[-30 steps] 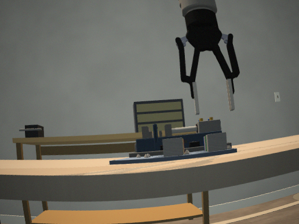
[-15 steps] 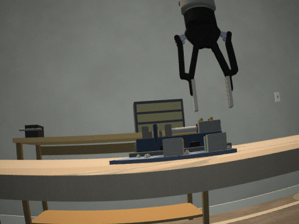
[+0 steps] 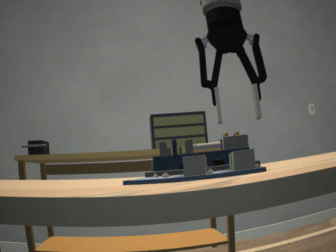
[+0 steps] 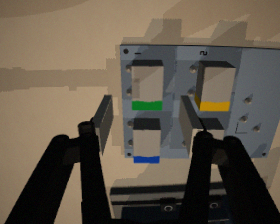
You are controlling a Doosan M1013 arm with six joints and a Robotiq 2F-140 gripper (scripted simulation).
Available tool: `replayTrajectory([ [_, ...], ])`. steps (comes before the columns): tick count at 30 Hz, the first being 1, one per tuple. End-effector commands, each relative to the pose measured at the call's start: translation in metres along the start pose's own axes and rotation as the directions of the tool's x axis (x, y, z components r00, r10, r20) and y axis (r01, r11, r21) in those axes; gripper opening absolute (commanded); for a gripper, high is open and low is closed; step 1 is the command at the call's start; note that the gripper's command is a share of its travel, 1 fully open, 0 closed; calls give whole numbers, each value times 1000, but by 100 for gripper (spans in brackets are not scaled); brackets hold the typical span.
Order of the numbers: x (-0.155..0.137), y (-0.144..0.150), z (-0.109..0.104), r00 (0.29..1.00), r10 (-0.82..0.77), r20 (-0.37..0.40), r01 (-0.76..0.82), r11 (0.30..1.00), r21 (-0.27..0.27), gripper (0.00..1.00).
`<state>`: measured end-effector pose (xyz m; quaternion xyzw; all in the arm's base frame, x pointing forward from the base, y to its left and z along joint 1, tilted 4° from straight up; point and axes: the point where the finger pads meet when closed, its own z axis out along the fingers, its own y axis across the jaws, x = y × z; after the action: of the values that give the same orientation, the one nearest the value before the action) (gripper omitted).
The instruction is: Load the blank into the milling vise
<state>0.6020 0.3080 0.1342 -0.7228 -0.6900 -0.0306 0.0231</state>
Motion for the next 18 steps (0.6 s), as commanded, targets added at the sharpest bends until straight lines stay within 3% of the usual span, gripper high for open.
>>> replayTrajectory([
  [1,0,0,0,1000,0,0,0,1000,0,46],
  [18,-1,1,-3,1000,0,0,0,1000,0,46],
])
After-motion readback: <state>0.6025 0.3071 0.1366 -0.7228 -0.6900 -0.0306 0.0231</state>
